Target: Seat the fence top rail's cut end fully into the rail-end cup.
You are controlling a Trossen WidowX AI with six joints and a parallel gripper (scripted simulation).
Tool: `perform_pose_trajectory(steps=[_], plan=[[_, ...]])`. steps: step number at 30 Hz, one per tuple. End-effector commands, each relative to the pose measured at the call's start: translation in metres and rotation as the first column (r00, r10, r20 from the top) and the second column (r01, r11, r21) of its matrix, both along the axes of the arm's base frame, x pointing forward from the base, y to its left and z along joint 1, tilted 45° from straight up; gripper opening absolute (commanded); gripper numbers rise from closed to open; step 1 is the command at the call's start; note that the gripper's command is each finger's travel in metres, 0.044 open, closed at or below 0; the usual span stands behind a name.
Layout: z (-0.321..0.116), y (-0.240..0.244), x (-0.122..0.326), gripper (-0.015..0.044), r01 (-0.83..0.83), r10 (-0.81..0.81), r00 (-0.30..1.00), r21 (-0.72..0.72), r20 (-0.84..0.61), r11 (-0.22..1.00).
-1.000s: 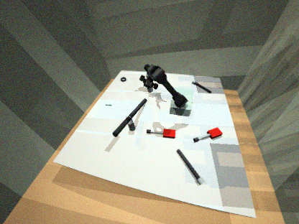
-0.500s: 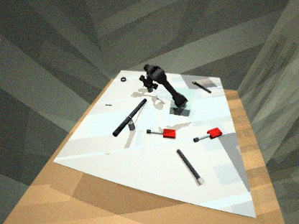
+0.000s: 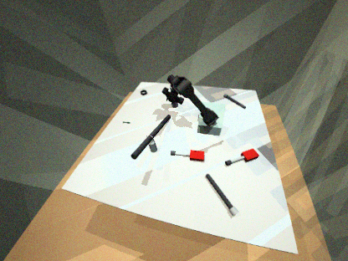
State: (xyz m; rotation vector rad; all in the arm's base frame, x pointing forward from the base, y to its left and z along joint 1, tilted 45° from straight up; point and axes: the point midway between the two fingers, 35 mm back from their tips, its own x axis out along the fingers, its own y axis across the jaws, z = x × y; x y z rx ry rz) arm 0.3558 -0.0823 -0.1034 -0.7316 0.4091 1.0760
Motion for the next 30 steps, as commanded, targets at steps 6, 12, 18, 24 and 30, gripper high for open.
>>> perform_pose_trajectory(steps=[6,12,18,24,30], plan=[[0.023,0.000,0.001,0.0440,-0.004,0.004,1.000,0.000,0.003,1.000],[0.049,0.000,0.001,0.0440,-0.007,0.007,1.000,-0.001,0.006,1.000],[0.054,-0.001,0.003,0.0440,0.005,-0.005,1.000,0.001,0.001,1.000],[0.104,0.002,0.003,0.0440,0.348,-0.273,0.894,0.169,-0.355,0.922],[0.161,0.010,-0.004,0.0440,0.711,-0.396,0.558,0.175,-0.729,0.681]])
